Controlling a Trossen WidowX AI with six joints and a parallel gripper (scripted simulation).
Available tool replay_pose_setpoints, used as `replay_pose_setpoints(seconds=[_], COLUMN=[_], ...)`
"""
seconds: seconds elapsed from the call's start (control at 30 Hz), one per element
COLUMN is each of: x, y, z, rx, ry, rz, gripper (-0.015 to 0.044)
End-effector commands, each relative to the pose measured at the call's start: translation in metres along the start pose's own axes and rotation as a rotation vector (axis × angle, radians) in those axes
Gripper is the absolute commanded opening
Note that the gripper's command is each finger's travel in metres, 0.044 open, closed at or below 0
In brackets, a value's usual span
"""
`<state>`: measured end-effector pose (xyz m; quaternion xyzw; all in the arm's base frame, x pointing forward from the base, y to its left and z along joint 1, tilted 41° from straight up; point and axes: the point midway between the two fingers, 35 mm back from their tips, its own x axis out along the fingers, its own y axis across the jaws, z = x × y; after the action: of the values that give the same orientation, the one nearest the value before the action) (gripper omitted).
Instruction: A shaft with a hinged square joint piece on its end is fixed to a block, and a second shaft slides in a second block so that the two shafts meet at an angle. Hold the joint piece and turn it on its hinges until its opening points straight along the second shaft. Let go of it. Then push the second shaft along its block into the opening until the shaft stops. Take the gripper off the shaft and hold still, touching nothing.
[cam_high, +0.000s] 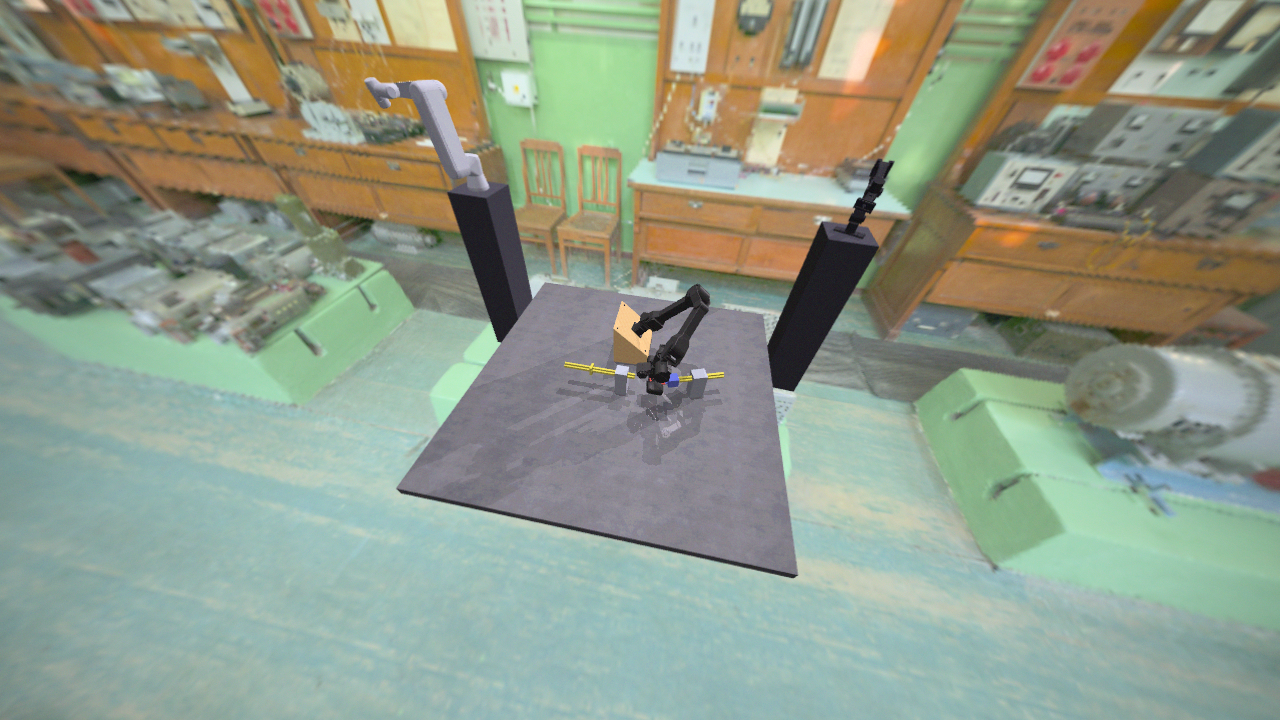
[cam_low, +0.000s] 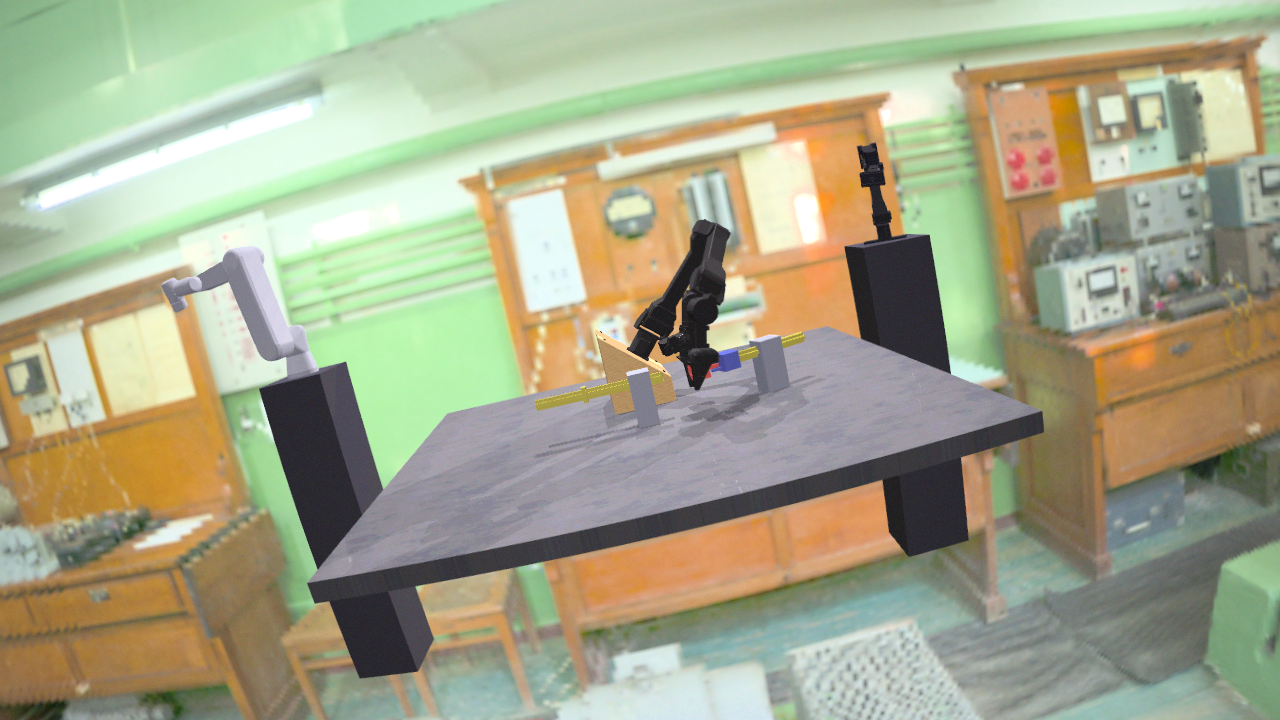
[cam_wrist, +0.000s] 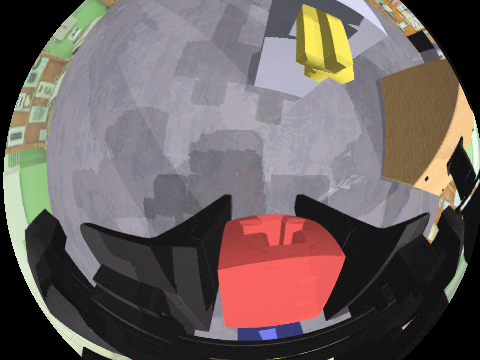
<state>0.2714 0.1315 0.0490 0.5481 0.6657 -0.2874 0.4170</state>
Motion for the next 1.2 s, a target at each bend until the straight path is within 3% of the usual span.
replay_pose_setpoints(seconds=[0.0, 0.13, 0.23, 0.6, 1.17], x=[0.0000, 0.0000, 0.0000, 0.0000, -0.0051], y=[0.0000, 0.0000, 0.0000, 0.0000, -0.0007], z=[0.0000, 0.0000, 0.0000, 0.0000, 0.0010], rx=[0.000, 0.000, 0.000, 0.000, 0.001], ry=[0.000, 0.000, 0.000, 0.000, 0.041], rz=[0.000, 0.000, 0.000, 0.000, -0.001], gripper=[0.0026, 0.0131, 0.0147, 0.0436, 0.0440])
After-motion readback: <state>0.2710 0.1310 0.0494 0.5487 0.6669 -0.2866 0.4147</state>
